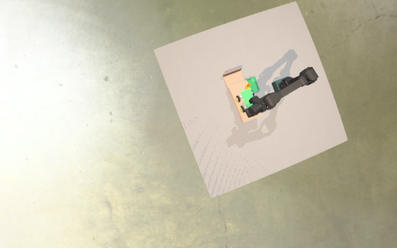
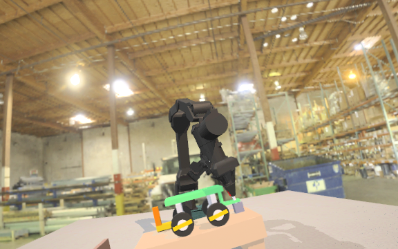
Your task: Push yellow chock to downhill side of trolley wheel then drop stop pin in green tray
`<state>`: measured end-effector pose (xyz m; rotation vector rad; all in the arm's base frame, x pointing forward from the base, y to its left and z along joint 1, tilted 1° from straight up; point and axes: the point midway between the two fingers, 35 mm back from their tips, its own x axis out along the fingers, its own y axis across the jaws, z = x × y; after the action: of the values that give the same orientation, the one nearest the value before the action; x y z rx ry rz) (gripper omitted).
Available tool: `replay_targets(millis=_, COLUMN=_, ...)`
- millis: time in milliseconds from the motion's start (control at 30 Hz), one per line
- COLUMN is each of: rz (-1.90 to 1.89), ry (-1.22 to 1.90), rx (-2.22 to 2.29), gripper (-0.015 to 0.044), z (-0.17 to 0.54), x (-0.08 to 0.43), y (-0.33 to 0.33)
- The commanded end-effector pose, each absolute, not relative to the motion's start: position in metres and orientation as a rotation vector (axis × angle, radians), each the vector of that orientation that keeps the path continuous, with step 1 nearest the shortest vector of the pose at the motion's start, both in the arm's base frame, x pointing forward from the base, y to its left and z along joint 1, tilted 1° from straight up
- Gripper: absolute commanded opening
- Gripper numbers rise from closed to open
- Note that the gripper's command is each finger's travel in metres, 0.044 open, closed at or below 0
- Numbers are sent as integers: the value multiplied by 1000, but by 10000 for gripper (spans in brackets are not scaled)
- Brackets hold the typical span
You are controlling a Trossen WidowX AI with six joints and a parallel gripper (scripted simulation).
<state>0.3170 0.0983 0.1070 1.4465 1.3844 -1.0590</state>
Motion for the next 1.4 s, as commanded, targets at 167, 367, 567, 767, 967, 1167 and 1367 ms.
replay_targets(millis=167, rz=-1062, ry=1384, rx=1449, gripper=0, z=114, x=316, y=97)
replay_targets(millis=367, rz=-1062, ry=1384, rx=1449, gripper=0, z=116, x=315, y=97)
replay_targets(millis=567, rz=-1062, ry=1384, rx=1449, gripper=0, z=118, x=315, y=97)
replay_targets(millis=767, rz=-1062, ry=1384, rx=1449, gripper=0, z=120, x=315, y=96)
replay_targets(millis=967, rz=-1062, ry=1384, rx=1449, gripper=0, z=122, x=315, y=96)
replay_targets(millis=1167, rz=-1062, ry=1384, rx=1449, gripper=0, z=124, x=315, y=95)
replay_targets(millis=1367, rz=-1062, ry=1384, rx=1449, gripper=0, z=125, x=315, y=95)
